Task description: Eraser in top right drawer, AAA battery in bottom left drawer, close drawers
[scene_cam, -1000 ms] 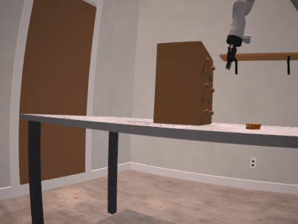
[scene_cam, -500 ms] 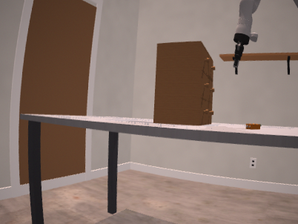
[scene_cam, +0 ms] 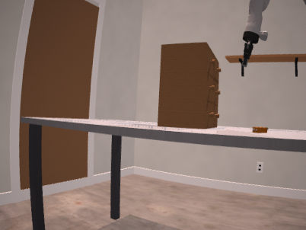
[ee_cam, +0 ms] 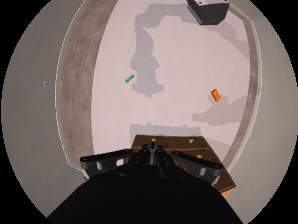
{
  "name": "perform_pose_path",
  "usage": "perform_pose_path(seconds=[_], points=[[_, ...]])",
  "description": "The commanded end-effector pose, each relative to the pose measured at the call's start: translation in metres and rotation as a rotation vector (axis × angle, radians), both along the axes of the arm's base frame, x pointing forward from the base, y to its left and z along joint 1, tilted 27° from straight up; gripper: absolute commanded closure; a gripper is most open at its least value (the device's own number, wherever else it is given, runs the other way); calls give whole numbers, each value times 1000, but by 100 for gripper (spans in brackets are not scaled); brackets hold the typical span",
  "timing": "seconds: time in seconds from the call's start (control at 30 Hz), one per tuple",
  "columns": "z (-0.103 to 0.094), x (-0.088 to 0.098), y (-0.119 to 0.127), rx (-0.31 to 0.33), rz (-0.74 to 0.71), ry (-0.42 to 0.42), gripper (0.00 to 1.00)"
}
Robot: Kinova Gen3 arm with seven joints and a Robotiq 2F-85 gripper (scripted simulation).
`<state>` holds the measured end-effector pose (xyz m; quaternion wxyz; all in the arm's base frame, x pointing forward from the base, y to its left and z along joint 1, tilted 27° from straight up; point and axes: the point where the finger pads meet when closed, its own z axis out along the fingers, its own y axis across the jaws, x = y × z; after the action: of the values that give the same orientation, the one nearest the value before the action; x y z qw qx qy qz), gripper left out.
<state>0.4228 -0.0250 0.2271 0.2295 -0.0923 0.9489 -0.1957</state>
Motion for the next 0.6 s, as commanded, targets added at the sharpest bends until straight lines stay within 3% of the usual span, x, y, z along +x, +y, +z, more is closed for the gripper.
perform_pose_path(seconds=[0.0,0.57], points=[[0,-3,2,3,1,4,100],[14,-16,7,0,-13,36,100]])
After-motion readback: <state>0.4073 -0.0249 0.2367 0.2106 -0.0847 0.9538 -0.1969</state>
